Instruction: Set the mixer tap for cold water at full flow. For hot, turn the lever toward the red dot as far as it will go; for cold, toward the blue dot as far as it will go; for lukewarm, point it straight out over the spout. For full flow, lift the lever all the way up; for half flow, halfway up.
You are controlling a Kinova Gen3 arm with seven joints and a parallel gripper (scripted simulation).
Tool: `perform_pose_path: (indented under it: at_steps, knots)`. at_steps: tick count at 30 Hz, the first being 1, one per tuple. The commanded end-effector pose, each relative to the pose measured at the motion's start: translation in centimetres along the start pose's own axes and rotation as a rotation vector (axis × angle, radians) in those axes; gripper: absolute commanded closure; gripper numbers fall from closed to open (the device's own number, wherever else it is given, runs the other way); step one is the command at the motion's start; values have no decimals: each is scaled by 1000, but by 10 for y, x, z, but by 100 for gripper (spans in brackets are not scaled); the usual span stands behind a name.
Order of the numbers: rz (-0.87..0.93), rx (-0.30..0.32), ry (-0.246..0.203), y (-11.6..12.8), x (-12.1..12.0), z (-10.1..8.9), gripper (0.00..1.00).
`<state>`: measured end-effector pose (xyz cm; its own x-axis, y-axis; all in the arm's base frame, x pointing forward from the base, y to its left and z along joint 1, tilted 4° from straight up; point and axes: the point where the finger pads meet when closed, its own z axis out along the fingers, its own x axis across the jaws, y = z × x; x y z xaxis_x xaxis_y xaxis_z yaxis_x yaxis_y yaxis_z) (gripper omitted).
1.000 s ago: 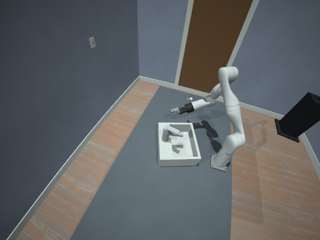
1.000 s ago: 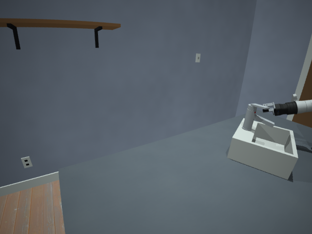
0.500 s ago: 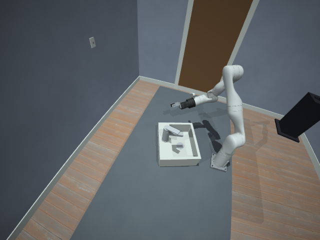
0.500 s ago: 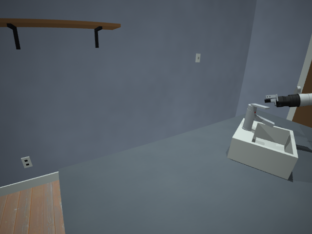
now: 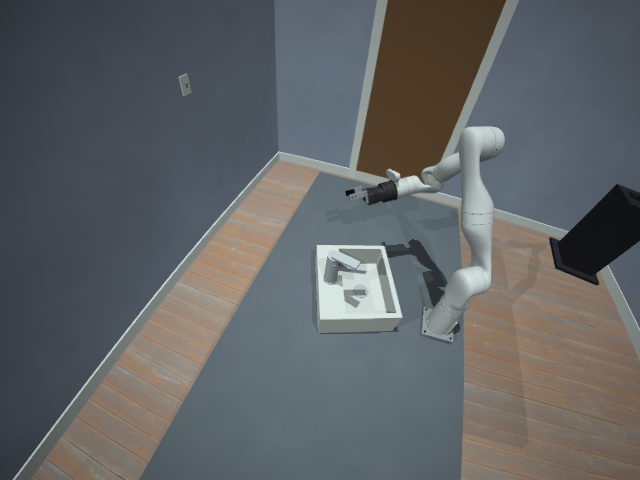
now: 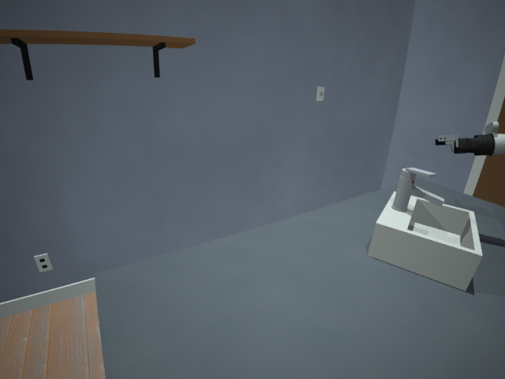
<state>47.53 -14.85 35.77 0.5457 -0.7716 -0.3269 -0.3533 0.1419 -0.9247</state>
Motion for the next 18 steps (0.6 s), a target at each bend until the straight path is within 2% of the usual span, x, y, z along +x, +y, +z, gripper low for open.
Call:
perform_pose_path:
  at_steps: [1, 8, 9, 16, 17, 18]
  knots:
    - [-59, 6, -4, -13, -8, -4, 0]
    - [-59, 6, -4, -13, -8, -4, 0]
    - [-116, 11, -8, -23, -16, -8, 0]
    - [-116, 11, -8, -23, -16, -8, 0]
    - [-175, 15, -12, -34, -24, -13, 0]
    - [-175, 15, -12, -34, -24, -13, 0]
